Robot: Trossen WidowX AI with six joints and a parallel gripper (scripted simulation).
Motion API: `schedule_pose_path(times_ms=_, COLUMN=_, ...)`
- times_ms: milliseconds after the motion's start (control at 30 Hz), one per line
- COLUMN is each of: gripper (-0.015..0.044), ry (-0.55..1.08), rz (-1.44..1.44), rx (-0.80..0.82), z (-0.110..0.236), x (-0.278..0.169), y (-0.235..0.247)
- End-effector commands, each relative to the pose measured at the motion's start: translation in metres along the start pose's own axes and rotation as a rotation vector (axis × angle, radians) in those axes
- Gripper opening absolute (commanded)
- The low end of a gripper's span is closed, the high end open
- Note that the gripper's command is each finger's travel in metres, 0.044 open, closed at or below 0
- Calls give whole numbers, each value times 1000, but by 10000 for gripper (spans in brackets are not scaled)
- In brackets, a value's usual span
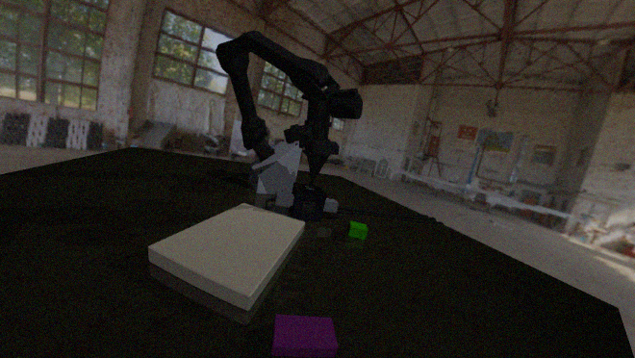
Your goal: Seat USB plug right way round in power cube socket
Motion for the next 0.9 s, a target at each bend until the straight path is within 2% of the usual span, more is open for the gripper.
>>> schedule_pose_path(times_ms=0, gripper=0, ry=-7, rz=-1, rx=-2, z=-2, x=2, y=0)
schedule_pose_path(times_ms=133, gripper=0, ry=-7, rz=-1, rx=-2, z=-2, x=2, y=0)
schedule_pose_path(times_ms=267, gripper=95, ry=0, rz=0, rx=0, z=0, x=0, y=0)
schedule_pose_path(times_ms=867, gripper=95, ry=0, rz=-1, rx=-1, z=0, x=0, y=0)
Point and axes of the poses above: the point midway between the two fingers, 35 mm back from their tips, its own z axis back along the fingers, its own y axis across the jaws, x = y × z, the point moved 2 cm from there along z, back along the fingers, and after that the axes turned 9 degrees about z, right-handed, at the moved point
